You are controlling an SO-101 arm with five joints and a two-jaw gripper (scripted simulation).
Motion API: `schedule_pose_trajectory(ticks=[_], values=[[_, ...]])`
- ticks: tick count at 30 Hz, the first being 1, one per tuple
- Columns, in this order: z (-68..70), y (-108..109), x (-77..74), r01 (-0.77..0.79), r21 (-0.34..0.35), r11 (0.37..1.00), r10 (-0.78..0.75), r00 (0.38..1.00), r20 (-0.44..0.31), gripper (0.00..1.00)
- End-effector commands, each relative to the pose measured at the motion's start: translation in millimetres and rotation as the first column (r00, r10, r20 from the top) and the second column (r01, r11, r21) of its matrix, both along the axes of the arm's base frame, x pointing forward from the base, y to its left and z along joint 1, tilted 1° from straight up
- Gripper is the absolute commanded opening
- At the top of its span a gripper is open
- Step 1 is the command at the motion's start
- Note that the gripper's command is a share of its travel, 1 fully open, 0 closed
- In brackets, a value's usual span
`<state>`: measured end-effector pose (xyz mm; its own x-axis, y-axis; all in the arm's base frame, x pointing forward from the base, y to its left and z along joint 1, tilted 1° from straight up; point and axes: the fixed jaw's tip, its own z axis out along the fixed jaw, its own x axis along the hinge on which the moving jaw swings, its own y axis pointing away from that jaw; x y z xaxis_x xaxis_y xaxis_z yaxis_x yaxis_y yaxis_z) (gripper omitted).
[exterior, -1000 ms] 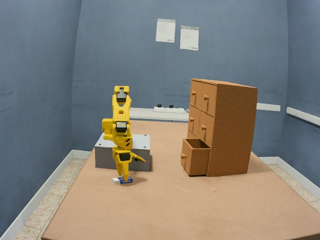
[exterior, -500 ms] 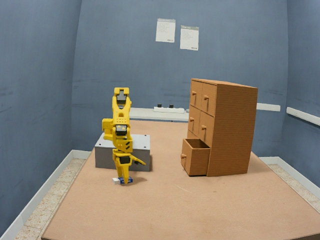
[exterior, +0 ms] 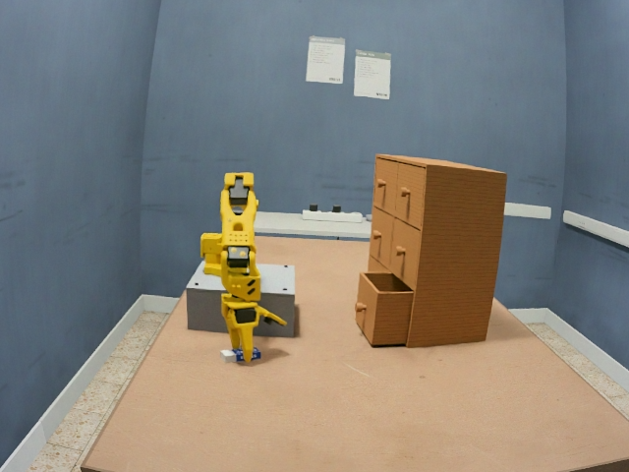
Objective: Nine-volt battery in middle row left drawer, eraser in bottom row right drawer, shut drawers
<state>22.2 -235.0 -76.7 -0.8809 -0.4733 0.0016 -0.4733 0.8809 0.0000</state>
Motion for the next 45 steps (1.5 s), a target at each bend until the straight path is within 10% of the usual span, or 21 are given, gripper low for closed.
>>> schedule_pose_trajectory(ticks=[1, 45], values=[[-2.8, -0.8, -0.6, -0.002, -0.003, 1.000, 0.002, 1.000, 0.002, 0.27], [-4.4, -0.8, -0.9, -0.002, -0.004, 1.000, 0.002, 1.000, 0.002, 0.15]])
